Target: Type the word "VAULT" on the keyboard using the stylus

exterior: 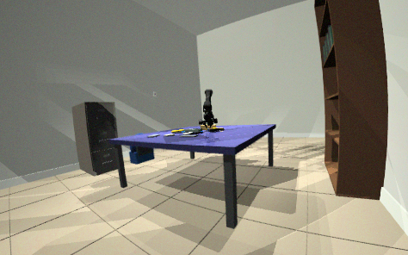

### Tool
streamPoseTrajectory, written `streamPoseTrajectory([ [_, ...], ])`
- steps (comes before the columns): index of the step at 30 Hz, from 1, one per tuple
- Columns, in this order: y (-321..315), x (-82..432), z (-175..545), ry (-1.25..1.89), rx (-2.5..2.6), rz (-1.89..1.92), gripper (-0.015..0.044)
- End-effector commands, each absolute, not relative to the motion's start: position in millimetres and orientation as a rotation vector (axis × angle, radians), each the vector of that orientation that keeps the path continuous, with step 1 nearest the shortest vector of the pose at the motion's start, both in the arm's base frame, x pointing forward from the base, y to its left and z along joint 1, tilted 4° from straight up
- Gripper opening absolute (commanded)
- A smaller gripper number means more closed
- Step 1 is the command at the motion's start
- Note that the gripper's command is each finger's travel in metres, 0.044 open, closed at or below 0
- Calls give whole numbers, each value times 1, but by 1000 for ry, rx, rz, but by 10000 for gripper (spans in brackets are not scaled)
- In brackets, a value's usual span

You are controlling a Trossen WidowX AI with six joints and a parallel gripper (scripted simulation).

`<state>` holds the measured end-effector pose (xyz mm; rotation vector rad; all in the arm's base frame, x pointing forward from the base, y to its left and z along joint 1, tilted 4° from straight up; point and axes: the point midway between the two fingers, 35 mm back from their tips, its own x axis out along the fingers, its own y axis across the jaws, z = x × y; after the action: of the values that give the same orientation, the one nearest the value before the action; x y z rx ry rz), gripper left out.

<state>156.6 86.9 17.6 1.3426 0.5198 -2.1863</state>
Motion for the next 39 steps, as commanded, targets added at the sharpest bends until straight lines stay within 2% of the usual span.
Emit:
streamPoseTrajectory([
  [1,87,156,13,514,1342,-2191,150],
  [23,88,156,0,514,1342,-2192,150],
  [28,88,156,1,518,1339,-2187,19],
  [31,88,156,1,518,1339,-2187,0],
  [39,87,157,4,518,1339,-2187,0],
])
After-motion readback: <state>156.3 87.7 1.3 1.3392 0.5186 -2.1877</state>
